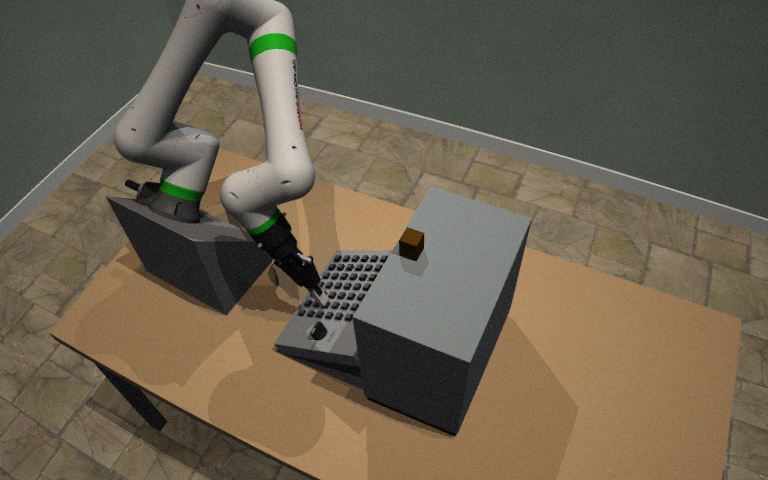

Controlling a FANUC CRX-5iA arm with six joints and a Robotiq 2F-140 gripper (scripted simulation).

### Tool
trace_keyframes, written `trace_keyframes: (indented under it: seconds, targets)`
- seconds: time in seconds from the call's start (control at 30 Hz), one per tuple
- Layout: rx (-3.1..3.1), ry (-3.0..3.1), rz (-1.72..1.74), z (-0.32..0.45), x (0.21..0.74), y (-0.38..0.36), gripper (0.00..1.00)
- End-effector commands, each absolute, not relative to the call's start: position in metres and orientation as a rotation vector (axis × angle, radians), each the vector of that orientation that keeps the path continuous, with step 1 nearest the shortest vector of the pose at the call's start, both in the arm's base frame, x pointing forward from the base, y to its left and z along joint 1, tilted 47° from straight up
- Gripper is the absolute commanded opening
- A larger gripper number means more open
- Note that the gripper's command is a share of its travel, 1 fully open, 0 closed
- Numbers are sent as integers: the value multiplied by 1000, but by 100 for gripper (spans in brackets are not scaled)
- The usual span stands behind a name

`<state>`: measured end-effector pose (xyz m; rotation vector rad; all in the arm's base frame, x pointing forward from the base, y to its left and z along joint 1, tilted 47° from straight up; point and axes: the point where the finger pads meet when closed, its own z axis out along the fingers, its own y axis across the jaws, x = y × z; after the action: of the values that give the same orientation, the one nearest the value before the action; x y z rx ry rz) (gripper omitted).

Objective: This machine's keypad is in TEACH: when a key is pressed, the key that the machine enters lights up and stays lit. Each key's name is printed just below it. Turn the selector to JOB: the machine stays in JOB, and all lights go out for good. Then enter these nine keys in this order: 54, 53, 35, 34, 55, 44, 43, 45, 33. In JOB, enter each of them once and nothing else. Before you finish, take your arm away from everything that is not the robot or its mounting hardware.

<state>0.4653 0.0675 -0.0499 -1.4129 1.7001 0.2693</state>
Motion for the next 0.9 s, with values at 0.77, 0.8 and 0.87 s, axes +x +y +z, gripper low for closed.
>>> trace_keyframes:
  seconds: [0.77, 0.8, 0.87]
  targets:
    - [-1413, 1700, 269, -56, 470, 74, 0]
    - [-1413, 1700, 269, -56, 471, 74, 0]
    - [-1413, 1700, 269, -56, 471, 74, 0]
